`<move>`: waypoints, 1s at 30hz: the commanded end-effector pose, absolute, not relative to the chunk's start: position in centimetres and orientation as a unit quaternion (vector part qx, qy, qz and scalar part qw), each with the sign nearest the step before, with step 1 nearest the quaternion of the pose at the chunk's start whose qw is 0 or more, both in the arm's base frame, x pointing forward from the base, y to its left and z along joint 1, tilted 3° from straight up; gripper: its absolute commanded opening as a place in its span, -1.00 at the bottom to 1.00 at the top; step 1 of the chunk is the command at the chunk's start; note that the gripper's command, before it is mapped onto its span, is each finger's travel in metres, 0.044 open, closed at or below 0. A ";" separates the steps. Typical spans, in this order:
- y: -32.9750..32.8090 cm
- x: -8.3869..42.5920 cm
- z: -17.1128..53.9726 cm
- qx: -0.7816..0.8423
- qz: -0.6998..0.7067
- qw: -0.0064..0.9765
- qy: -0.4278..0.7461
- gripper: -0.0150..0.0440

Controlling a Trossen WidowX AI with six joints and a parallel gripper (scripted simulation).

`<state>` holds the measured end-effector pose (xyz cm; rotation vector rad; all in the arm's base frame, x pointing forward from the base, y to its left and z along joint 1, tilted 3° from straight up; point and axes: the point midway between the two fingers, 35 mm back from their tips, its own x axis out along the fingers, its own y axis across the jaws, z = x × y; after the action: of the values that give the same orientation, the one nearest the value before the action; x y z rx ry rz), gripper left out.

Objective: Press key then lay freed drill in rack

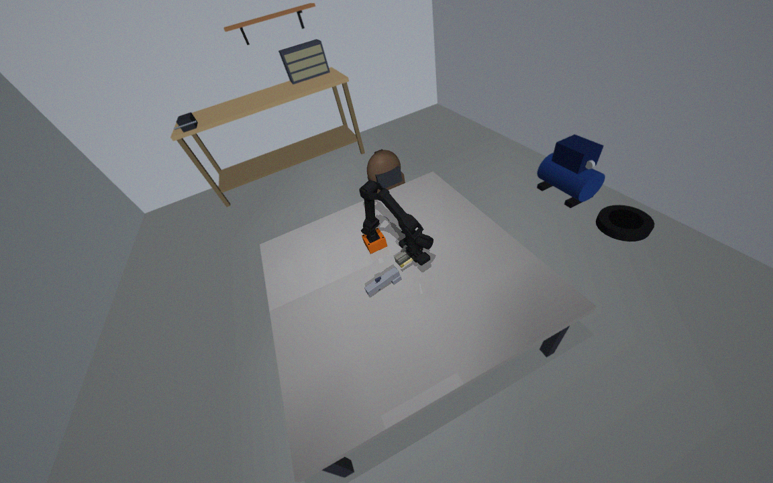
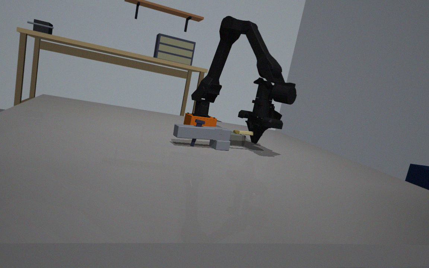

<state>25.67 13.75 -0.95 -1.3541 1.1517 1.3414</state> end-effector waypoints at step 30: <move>13.6 25.6 0.4 -0.546 0.542 0.442 0.461 -0.49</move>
<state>25.53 13.50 0.08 -1.3535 1.1522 1.3413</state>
